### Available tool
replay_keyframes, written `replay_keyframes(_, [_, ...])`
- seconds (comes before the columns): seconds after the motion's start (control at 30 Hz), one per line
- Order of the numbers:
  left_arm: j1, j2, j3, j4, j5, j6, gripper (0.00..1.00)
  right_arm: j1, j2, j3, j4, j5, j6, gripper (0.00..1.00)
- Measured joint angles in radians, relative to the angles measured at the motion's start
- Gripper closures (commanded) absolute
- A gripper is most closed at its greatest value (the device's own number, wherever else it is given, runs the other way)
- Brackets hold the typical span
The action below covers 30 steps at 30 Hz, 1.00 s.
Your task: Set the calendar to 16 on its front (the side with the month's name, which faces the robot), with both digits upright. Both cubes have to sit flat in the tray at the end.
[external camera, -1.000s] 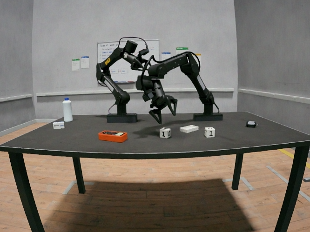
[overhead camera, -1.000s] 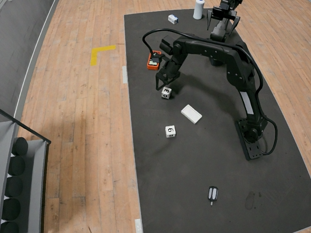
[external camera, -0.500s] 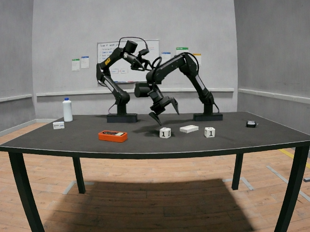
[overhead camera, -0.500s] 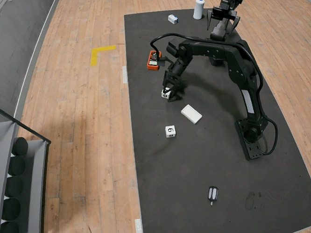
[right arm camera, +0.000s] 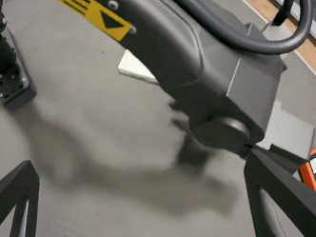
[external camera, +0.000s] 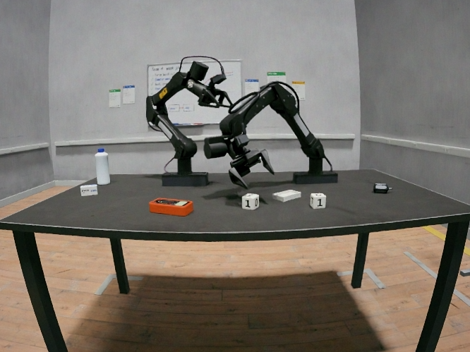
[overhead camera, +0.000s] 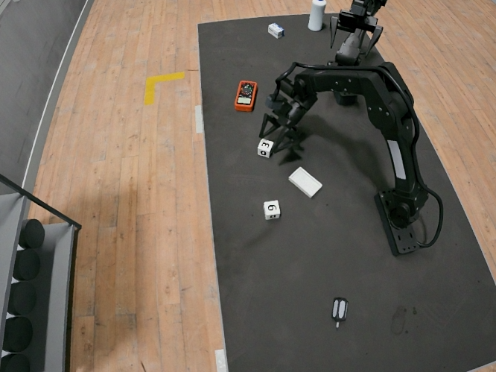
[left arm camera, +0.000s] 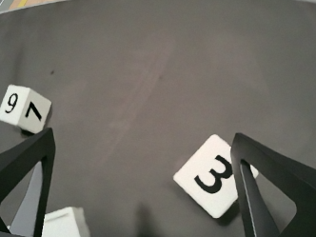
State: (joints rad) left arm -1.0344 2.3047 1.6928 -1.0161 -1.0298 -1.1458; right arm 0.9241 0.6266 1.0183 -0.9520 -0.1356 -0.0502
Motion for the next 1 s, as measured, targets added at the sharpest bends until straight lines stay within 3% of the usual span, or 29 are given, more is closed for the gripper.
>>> replay_keyframes(0.5, [-0.116,0.045,-0.149,0.066,-0.247,-0.494,0.0,0.0,0.0,0.0,0.0,0.0,0.0,0.0])
replay_keyframes(1.0, [-0.265,0.212,-0.151,0.021,-0.365,-0.694,0.0,0.0,0.0,0.0,0.0,0.0,0.0,0.0])
